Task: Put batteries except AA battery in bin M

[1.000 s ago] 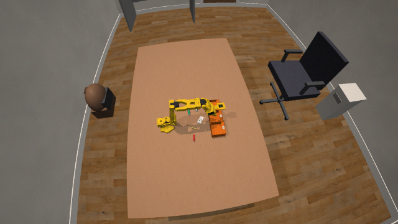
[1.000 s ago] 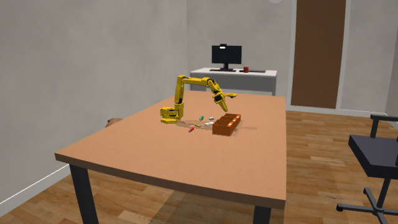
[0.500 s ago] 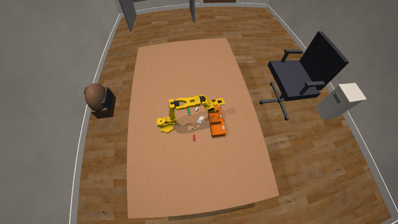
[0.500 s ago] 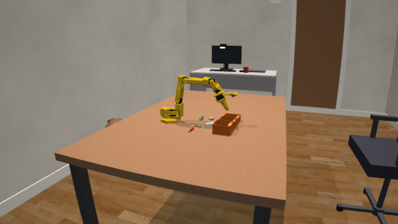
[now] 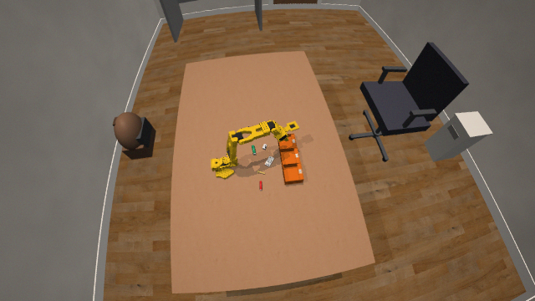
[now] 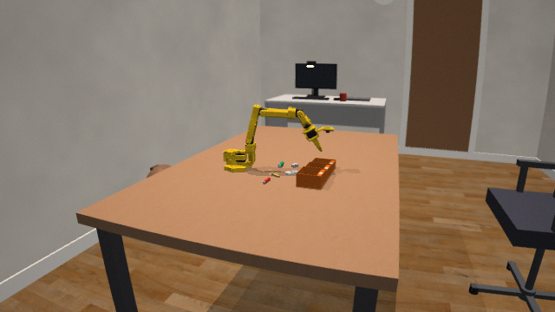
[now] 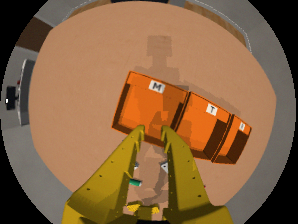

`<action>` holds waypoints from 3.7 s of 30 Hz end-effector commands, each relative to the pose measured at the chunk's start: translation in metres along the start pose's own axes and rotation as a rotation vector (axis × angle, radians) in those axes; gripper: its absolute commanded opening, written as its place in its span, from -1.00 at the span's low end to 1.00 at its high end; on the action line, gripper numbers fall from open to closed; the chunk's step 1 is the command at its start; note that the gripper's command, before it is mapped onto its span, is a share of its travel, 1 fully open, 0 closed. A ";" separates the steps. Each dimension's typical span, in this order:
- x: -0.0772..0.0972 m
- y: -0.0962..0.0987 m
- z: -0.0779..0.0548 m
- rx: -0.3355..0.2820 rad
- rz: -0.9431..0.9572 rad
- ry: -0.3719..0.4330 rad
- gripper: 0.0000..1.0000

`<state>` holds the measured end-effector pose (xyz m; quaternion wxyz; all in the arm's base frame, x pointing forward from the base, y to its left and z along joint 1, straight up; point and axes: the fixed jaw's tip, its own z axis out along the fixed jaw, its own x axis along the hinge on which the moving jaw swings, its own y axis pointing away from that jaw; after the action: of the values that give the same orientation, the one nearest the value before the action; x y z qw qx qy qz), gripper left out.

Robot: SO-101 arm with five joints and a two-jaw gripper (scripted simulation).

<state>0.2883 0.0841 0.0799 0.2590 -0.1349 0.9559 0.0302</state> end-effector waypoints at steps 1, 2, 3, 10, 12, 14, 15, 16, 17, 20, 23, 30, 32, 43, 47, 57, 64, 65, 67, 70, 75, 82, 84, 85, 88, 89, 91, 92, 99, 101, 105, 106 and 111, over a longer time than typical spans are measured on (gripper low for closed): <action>-0.014 0.005 -0.008 -0.009 -0.007 -0.065 -0.87; -0.014 0.006 -0.008 -0.010 -0.008 -0.065 -0.87; -0.014 0.006 -0.008 -0.010 -0.008 -0.065 -0.87; -0.014 0.006 -0.003 -0.010 -0.008 -0.053 -0.87; -0.014 0.006 -0.003 -0.010 -0.008 -0.053 -0.87; -0.014 0.006 -0.003 -0.010 -0.008 -0.053 -0.87; -0.014 0.006 -0.003 -0.010 -0.008 -0.053 -0.87; -0.014 0.006 -0.003 -0.010 -0.008 -0.053 -0.87; -0.014 0.006 -0.003 -0.010 -0.008 -0.053 -0.87; -0.014 0.006 -0.003 -0.010 -0.008 -0.053 -0.87; -0.014 0.006 -0.003 -0.010 -0.008 -0.053 -0.87; -0.014 0.006 -0.003 -0.010 -0.008 -0.053 -0.87; -0.014 0.006 -0.003 -0.010 -0.008 -0.053 -0.87; -0.014 0.006 -0.003 -0.010 -0.008 -0.053 -0.87; -0.014 0.006 -0.003 -0.010 -0.008 -0.053 -0.87; -0.016 0.006 -0.007 -0.010 -0.008 -0.053 -0.87; -0.021 0.005 -0.036 -0.010 -0.008 -0.053 -0.87; -0.022 0.005 -0.042 -0.010 -0.008 -0.053 -0.87; -0.022 0.005 -0.042 -0.010 -0.008 -0.053 -0.87; -0.022 0.005 -0.056 -0.010 -0.008 -0.053 -0.87; -0.022 0.005 -0.070 -0.010 -0.008 -0.053 -0.87; -0.021 0.005 -0.071 -0.009 -0.011 -0.052 -0.87; -0.021 0.005 -0.071 -0.009 -0.011 -0.052 -0.87; -0.021 0.004 -0.071 -0.008 -0.013 -0.051 -0.87; -0.020 0.002 -0.070 -0.004 -0.024 -0.047 -0.87; -0.020 0.000 -0.070 -0.001 -0.031 -0.044 -0.87; -0.018 -0.003 -0.069 0.005 -0.047 -0.038 -0.86; -0.017 -0.005 -0.069 0.009 -0.057 -0.033 -0.86; -0.005 -0.027 -0.065 0.046 -0.170 0.018 -0.84; -0.005 -0.027 -0.065 0.046 -0.170 0.018 -0.84; 0.007 -0.045 -0.063 0.067 -0.264 0.067 -0.82; 0.011 -0.050 -0.063 0.071 -0.291 0.081 -0.82; 0.033 -0.076 -0.062 0.081 -0.435 0.161 -0.79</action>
<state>0.2565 0.0140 0.1090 0.1713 -0.2896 0.9405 -0.0478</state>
